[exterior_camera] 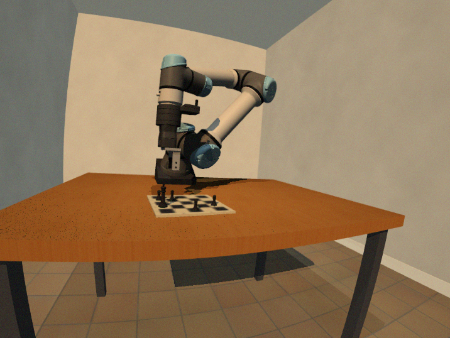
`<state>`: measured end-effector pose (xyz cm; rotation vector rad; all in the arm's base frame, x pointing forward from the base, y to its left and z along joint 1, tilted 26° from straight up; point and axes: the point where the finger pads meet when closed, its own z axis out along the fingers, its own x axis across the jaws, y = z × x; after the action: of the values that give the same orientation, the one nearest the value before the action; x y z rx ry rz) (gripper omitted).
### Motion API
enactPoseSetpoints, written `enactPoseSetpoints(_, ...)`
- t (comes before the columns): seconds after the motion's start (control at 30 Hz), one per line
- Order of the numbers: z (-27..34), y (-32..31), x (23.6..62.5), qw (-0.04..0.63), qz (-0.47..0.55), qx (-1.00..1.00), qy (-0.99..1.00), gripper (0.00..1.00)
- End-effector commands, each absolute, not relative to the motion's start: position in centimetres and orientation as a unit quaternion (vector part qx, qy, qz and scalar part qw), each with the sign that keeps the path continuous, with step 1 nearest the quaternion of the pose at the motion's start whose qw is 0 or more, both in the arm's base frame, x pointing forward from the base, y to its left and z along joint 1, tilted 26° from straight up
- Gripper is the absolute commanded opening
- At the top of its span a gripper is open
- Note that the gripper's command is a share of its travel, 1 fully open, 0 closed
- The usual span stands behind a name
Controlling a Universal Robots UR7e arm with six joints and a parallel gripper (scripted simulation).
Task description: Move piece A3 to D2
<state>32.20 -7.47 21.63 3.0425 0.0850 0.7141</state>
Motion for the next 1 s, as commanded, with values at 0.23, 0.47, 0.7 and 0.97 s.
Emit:
enactPoseSetpoints(0.23, 22.8, -7.5, 31.6, 0.008, 0.229, 0.973, 0.027, 1.00)
enactPoseSetpoints(0.47, 25.4, -7.5, 30.4, 0.008, 0.229, 0.973, 0.027, 1.00)
enactPoseSetpoints(0.7, 27.3, -7.5, 29.4, 0.008, 0.229, 0.973, 0.027, 1.00)
enactPoseSetpoints(0.97, 28.7, -7.5, 28.7, 0.008, 0.229, 0.973, 0.027, 1.00)
